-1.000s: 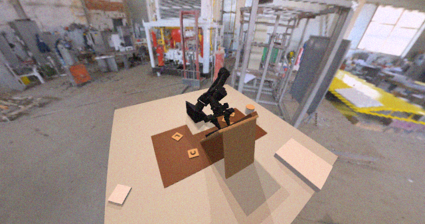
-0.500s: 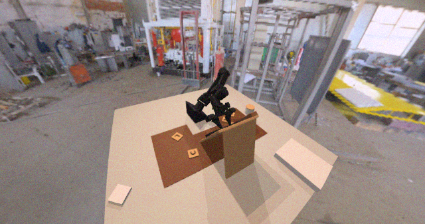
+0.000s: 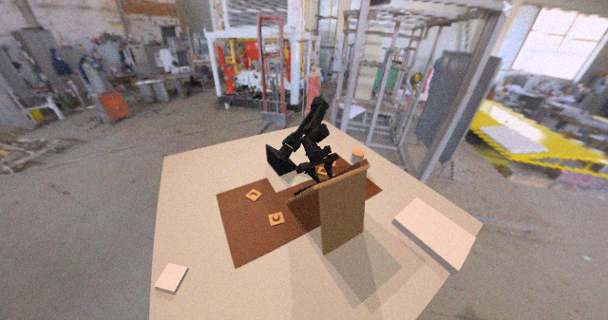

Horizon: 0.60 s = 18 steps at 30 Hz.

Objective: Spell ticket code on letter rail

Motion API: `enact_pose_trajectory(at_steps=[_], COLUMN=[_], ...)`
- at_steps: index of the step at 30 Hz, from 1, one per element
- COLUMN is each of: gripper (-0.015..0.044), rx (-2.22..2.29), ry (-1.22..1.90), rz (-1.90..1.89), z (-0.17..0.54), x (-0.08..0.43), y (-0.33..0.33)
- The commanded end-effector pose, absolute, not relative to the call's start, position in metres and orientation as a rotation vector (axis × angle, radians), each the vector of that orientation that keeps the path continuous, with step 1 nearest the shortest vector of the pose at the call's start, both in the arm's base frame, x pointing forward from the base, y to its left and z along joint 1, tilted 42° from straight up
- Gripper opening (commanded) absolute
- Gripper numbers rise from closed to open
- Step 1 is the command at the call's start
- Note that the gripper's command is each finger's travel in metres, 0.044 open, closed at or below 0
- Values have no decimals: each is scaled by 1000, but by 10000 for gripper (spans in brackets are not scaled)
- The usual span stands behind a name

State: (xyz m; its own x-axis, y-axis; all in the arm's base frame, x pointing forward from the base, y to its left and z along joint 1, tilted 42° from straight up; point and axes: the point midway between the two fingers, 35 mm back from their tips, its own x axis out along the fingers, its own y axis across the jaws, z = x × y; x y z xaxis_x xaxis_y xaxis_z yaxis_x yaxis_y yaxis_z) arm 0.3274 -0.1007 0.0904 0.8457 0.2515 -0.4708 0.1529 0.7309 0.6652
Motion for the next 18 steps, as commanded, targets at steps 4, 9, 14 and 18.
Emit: enact_pose_trajectory(at_steps=[4, 9, 14, 18], gripper=[0, 0, 0, 0], rx=[764, 764, 764, 764], ry=[576, 576, 576, 576], rz=[54, 54, 55, 55], z=[94, 96, 98, 99], x=[328, 329, 329, 330], y=[-97, -94, -92, -90])
